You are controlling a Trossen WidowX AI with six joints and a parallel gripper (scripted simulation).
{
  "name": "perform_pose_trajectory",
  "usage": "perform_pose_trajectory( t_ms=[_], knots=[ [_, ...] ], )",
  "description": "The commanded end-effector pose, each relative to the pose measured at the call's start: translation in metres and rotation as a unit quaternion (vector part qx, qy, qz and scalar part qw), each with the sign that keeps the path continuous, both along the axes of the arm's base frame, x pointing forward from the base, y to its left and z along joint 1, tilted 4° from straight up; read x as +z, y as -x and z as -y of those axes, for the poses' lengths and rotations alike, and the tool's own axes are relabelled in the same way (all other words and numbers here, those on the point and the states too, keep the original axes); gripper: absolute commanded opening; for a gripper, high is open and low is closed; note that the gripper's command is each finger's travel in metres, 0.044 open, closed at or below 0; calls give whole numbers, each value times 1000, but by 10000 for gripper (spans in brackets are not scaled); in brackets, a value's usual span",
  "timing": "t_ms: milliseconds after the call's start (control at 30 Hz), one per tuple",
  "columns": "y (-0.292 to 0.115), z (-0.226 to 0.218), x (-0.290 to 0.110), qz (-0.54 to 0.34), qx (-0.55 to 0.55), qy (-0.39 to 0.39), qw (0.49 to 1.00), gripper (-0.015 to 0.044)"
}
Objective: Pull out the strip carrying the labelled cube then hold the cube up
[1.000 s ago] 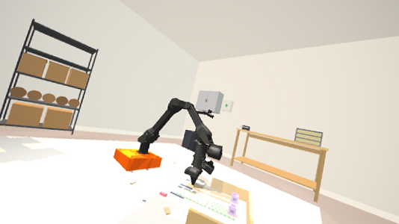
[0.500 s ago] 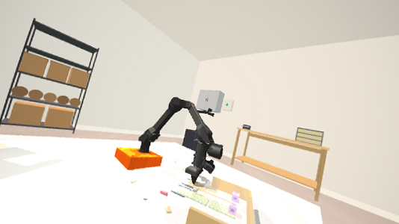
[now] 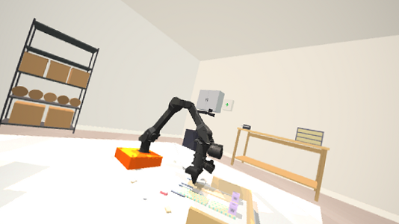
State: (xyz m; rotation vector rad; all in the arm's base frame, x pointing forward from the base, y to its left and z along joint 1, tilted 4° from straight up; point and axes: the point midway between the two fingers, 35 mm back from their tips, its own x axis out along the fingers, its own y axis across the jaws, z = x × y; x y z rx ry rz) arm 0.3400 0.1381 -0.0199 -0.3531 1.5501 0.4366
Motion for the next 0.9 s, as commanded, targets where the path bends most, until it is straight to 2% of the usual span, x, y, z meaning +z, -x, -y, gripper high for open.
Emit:
perform_pose_trajectory(
  t_ms=[0, 867],
  knots=[
    [-1, 0, -2, 2, -2, 2, 1000, 0],
    [32, 16, -3, 0, -2, 3, 1000, 0]
  ],
)
